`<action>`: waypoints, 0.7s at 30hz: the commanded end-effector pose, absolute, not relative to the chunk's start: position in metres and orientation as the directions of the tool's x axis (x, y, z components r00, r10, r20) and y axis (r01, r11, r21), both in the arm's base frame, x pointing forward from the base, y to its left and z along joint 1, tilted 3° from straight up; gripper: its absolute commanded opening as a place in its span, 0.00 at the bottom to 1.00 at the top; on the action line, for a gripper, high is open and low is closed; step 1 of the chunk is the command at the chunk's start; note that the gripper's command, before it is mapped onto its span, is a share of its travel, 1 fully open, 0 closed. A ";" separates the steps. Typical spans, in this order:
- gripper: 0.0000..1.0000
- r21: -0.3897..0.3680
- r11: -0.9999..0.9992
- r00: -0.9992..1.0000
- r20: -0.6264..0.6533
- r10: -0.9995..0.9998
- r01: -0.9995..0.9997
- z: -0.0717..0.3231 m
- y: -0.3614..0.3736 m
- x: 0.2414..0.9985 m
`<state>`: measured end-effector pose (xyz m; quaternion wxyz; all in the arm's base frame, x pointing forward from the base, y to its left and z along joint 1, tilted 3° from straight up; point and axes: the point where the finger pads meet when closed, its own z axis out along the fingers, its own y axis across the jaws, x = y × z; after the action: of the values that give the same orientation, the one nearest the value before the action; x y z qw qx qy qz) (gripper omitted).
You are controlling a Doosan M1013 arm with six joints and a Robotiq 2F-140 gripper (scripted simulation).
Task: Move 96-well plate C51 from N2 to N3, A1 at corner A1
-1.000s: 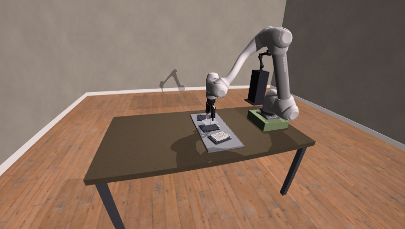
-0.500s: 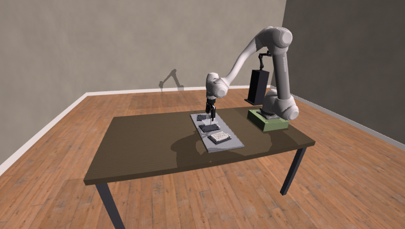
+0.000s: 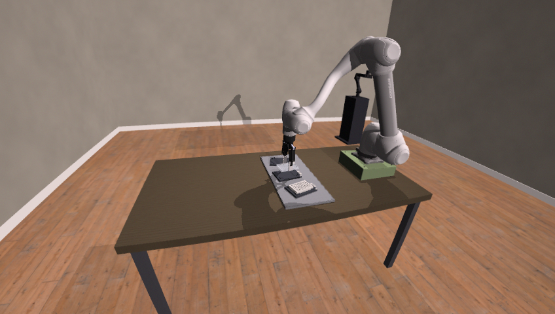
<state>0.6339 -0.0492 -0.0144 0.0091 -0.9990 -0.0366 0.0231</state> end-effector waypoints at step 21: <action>0.00 -0.021 -0.997 0.996 -0.044 0.072 0.071 -0.032 -0.045 0.635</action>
<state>0.6363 -0.0491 -0.0246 0.0089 -0.9991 -0.0356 0.0219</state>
